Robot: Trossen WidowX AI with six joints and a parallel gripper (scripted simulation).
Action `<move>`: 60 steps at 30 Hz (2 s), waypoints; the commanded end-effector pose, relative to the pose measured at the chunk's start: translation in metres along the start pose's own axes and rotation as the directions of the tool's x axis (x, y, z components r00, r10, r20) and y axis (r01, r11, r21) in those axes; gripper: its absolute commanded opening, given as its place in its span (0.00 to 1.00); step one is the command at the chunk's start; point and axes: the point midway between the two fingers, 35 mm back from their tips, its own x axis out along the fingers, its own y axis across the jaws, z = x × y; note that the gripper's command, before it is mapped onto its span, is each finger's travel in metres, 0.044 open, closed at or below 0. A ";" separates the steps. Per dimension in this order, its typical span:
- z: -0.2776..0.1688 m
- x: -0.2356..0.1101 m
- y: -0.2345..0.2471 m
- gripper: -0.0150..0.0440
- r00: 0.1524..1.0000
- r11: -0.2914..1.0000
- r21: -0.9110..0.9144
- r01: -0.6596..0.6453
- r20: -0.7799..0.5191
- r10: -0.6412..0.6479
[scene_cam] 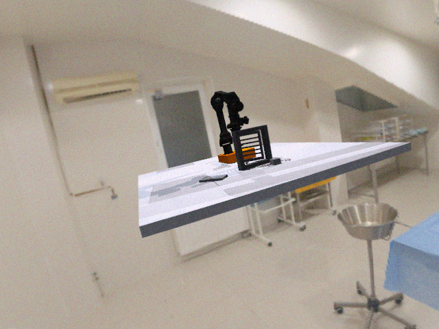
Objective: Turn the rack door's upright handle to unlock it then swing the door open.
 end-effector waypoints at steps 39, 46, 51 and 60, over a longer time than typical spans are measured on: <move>0.039 0.000 0.071 0.28 1.000 0.828 0.561 -0.007 0.011 0.001; 0.049 0.000 0.080 0.28 1.000 0.772 0.636 -0.009 0.012 0.002; 0.056 0.000 0.086 0.28 1.000 0.728 0.685 -0.011 0.013 0.003; 0.071 0.000 0.096 0.28 1.000 0.636 0.772 -0.013 0.014 0.004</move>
